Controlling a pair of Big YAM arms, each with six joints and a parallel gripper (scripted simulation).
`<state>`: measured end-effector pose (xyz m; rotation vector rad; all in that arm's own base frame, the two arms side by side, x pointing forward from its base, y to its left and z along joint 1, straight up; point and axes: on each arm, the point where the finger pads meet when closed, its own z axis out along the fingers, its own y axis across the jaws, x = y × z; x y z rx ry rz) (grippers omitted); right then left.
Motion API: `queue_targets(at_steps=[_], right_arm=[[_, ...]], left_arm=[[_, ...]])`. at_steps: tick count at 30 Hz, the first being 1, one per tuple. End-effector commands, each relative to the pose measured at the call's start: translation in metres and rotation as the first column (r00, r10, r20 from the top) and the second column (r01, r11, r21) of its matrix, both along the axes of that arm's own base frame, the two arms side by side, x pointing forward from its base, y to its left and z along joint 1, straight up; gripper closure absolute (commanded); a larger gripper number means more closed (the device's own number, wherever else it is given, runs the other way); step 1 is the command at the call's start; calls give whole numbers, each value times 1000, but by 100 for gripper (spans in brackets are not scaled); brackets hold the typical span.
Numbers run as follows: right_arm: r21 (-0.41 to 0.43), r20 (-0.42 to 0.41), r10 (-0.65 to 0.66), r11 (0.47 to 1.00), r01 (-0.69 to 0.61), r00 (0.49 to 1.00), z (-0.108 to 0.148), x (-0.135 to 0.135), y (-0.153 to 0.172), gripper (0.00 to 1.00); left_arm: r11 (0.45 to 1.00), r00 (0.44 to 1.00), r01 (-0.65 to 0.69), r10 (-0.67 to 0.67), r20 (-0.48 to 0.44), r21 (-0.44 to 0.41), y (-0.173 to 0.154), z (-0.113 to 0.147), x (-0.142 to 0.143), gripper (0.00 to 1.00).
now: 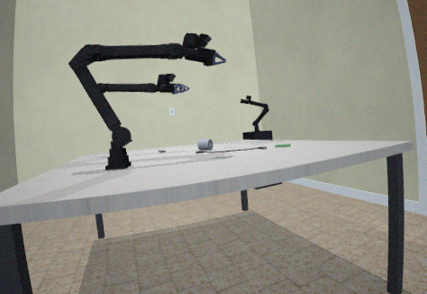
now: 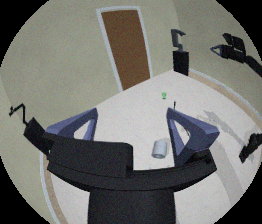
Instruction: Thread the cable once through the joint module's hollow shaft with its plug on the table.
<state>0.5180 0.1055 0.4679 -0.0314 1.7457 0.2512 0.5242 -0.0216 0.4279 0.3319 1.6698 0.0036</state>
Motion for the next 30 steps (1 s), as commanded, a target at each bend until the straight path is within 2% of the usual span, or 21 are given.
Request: queue_targets(at_steps=[1,2,4,5,12,13,14,17,18,19,20,30], right_arm=[[-58,65,2,998,2,998,8,5,-12,100],[-66,85,-21,997,27,996,12,6,-25,100],[-88,137,-57,994,69,989,24,1,-48,100],[-100,158,-76,991,92,985,28,0,-60,100],[-138,218,-143,975,176,966,31,2,-104,100],[-138,222,-146,974,180,964,32,1,-106,100],[-137,234,-149,973,184,961,37,-4,-106,100],[-135,234,-148,974,183,961,37,-4,-106,100],[-130,210,-129,979,159,969,30,6,-95,100],[-105,181,-149,980,170,972,24,6,-98,100],[-100,193,-182,974,203,964,31,3,-115,100],[-110,222,-153,977,180,963,48,0,-101,100]], left_arm=[[995,995,-32,40,92,-91,-3,69,10,0],[993,995,-51,60,78,-109,-1,67,14,0],[984,987,-78,99,128,-158,3,87,12,0],[979,978,-86,118,170,-185,5,108,-3,0],[952,960,-152,206,189,-265,14,126,-3,0],[951,959,-157,212,190,-267,15,127,-4,0],[950,953,-154,215,214,-272,16,138,-14,0],[950,955,-161,218,201,-266,17,133,-11,0],[953,962,-179,222,160,-246,19,114,2,0],[959,957,-176,220,191,-223,22,121,1,0],[961,956,-168,213,200,-221,20,125,-1,0],[955,954,-171,222,202,-242,25,128,-6,0]])
